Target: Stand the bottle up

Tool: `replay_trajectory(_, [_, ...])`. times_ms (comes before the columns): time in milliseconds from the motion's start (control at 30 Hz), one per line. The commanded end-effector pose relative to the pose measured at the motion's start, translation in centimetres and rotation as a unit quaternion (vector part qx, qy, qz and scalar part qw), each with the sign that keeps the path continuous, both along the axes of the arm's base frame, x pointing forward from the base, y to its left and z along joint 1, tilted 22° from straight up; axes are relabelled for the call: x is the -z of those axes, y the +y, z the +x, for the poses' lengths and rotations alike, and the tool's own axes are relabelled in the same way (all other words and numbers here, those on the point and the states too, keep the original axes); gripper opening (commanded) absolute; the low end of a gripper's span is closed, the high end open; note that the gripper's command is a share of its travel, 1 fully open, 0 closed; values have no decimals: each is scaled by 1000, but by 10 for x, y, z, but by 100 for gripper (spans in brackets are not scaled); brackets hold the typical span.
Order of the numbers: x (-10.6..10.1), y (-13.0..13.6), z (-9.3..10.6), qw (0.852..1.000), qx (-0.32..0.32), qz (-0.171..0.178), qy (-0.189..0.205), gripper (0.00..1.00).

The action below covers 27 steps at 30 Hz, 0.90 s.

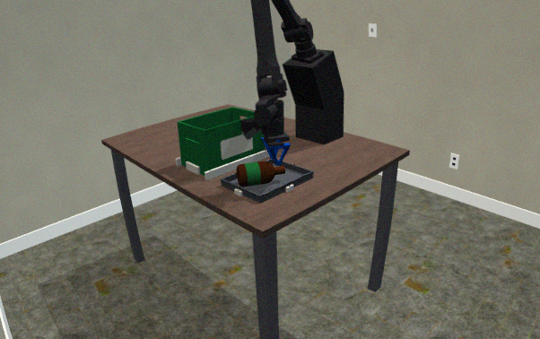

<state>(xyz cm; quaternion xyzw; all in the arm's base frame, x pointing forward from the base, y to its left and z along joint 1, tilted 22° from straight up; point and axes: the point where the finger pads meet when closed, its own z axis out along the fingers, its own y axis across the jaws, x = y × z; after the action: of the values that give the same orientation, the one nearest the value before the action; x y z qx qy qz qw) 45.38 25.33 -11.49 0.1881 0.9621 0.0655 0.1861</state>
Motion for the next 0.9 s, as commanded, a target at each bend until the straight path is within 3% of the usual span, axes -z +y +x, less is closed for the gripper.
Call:
replay_trajectory(0, [10, -2, 4, 1000, -2, -1, 1, 61])
replay_trajectory(233, [15, -7, -5, 1000, -2, -5, 7, 61])
replay_trajectory(867, [13, -5, -4, 1000, -2, -3, 4, 61])
